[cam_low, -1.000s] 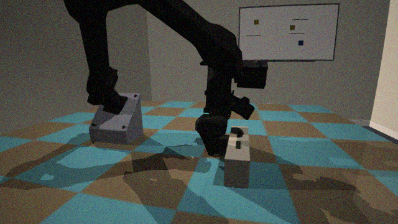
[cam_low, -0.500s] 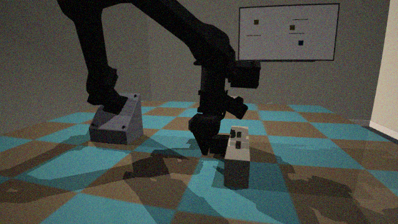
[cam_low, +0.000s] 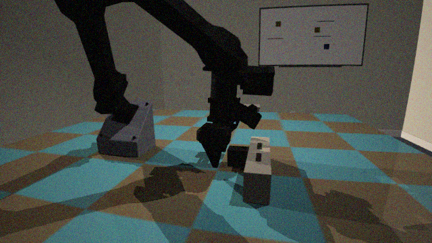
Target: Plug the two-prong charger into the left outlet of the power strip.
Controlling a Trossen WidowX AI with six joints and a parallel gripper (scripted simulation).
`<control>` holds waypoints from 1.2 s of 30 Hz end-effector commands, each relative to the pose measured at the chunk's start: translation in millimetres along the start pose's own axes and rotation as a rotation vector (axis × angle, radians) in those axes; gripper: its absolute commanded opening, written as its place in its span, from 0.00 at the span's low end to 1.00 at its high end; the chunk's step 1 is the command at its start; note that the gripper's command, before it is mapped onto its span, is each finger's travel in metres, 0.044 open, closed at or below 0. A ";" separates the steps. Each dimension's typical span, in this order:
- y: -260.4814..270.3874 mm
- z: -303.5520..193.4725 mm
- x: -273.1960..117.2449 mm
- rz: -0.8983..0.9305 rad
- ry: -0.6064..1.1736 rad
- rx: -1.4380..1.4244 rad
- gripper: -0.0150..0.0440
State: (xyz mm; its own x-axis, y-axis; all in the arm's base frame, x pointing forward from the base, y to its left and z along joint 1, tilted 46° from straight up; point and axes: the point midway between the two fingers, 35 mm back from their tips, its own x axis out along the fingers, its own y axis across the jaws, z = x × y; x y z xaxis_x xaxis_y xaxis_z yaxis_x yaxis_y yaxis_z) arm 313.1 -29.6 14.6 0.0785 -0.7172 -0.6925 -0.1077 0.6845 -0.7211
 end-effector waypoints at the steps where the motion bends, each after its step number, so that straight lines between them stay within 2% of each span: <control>1: 0.5 -6.3 0.5 0.002 0.000 0.003 1.00; 20: 0.3 -20.0 0.5 0.000 -0.010 -0.001 1.00; 29: 3.0 -6.1 -70.9 0.006 -0.558 -0.002 1.00; 36: 2.6 -6.5 -77.0 0.004 -0.601 0.000 1.00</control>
State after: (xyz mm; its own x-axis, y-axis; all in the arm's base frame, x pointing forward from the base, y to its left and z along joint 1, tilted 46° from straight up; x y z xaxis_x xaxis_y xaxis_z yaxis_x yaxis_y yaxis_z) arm 302.7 23.5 62.1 0.5870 -0.5320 -0.6103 -0.1097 0.6946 -0.7110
